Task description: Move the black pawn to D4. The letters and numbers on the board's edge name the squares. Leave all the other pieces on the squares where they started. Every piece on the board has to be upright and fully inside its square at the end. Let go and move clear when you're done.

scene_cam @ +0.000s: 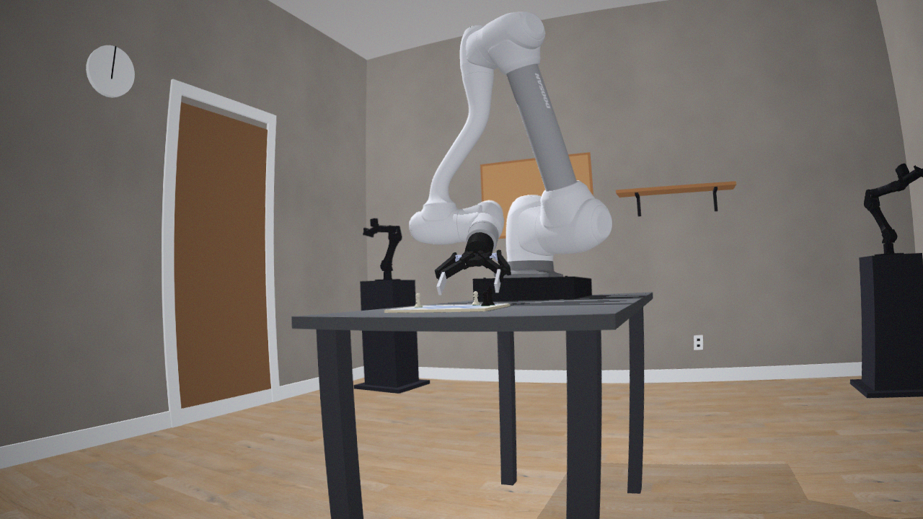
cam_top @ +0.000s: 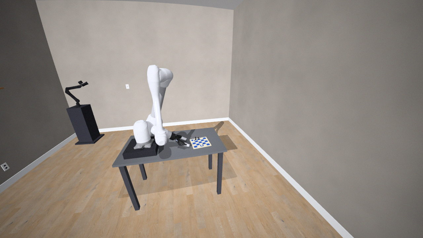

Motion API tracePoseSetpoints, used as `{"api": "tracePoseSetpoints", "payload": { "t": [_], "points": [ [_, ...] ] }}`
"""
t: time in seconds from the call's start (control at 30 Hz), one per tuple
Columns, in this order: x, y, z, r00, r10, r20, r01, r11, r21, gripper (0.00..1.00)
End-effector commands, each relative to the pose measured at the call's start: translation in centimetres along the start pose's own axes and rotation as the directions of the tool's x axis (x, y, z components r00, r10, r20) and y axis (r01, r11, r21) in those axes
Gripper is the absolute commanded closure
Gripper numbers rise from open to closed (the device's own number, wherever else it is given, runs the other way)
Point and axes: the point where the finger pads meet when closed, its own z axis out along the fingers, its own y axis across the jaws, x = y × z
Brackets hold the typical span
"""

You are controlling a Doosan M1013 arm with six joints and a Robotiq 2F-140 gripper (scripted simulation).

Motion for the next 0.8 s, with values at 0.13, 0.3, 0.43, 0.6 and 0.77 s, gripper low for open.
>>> {"api": "tracePoseSetpoints", "payload": {
  "t": [0.13, 0.3, 0.43, 0.6, 0.77],
  "points": [
    [2.6, 0.0, -1.8, 1.000, 0.000, 0.000, 0.000, 1.000, 0.000, 0.00],
    [5.2, -0.1, -3.6, 1.000, 0.000, 0.000, 0.000, 1.000, 0.000, 0.00],
    [6.0, -0.1, -4.2, 1.000, 0.000, 0.000, 0.000, 1.000, 0.000, 0.00],
    [6.9, -0.1, -4.8, 1.000, 0.000, 0.000, 0.000, 1.000, 0.000, 0.00],
    [6.9, -0.2, -4.6, 1.000, -0.006, -0.004, 0.006, 1.000, 0.001, 0.00]
  ]
}}
